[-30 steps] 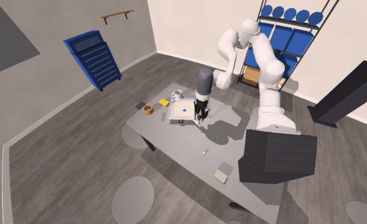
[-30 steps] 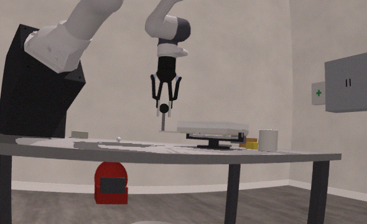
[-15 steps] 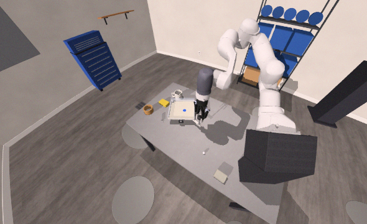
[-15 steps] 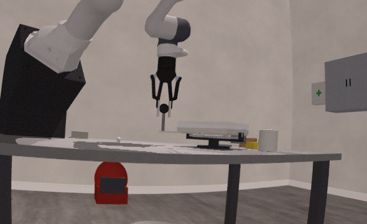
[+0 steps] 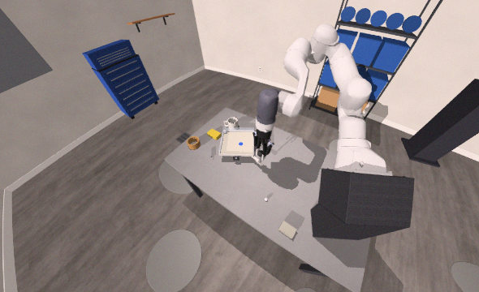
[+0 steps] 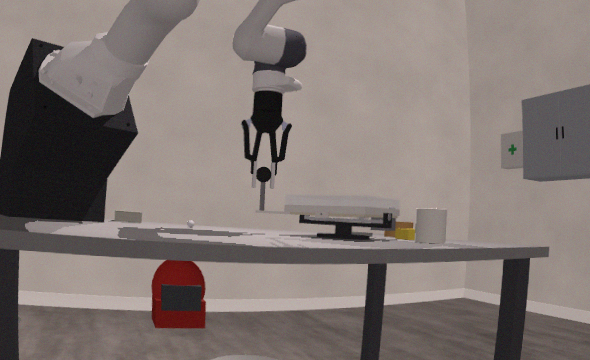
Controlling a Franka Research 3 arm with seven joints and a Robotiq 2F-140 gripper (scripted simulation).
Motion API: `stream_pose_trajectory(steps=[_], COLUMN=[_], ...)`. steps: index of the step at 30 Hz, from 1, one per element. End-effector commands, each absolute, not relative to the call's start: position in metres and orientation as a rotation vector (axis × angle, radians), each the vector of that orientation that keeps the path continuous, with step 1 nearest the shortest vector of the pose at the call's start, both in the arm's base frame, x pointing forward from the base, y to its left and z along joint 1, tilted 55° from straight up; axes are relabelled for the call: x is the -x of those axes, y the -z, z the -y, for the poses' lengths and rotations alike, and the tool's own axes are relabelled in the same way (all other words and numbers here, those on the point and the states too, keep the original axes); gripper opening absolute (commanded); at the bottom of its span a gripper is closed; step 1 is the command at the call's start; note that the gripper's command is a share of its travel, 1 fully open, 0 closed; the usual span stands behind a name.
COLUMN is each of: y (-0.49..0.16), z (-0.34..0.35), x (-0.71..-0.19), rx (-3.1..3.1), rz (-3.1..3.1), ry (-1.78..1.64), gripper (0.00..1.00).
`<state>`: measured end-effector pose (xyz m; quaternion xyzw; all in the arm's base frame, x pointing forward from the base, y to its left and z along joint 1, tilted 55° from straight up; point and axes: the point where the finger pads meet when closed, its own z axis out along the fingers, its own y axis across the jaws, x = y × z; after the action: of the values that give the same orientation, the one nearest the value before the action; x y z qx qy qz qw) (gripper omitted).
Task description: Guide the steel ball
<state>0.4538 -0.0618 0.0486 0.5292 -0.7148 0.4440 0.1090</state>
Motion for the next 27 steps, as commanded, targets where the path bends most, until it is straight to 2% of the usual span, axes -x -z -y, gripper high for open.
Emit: stream_pose_trajectory(steps=[1, 27], y=[-0.0468, -0.0472], z=[0.0715, 0.0758], x=[-0.4508, -0.4492], rx=[-1.533, -1.533], rz=[2.106, 2.106], ry=[-1.299, -1.299], gripper=[0.0, 0.0])
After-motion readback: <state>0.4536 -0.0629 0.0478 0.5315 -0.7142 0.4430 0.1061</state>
